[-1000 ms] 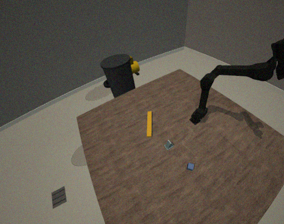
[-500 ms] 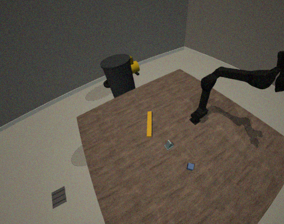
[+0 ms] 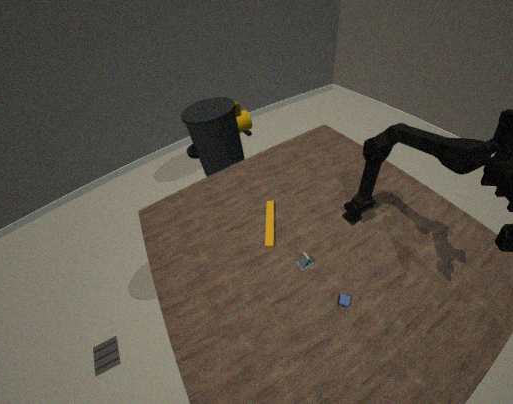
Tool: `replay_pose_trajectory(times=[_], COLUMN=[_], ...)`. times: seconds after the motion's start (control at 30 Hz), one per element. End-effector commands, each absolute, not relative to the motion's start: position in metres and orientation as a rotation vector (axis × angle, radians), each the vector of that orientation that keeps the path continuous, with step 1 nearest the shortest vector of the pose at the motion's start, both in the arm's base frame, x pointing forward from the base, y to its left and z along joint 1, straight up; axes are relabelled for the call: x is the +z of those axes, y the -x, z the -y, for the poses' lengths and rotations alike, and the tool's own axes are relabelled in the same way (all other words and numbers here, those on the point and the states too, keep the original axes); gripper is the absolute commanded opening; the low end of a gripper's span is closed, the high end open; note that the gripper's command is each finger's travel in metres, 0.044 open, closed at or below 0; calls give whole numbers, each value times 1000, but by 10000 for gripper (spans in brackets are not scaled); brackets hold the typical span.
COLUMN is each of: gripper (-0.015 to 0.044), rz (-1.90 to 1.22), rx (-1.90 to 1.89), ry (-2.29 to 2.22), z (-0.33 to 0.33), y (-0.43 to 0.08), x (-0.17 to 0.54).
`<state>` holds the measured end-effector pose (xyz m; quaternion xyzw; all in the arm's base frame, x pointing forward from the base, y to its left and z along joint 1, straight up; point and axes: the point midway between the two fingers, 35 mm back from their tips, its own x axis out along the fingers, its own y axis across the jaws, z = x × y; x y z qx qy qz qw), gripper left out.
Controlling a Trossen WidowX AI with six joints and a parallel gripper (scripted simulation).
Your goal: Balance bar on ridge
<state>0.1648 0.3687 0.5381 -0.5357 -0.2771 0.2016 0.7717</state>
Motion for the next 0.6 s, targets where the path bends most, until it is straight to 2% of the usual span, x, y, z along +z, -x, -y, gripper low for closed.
replay_pose_trajectory(times=[0.0,0.57], gripper=[315,315], rz=[562,368], rx=[426,389], ry=[1221,1429], z=[-369,-342], y=[-187,-279], x=[524,472])
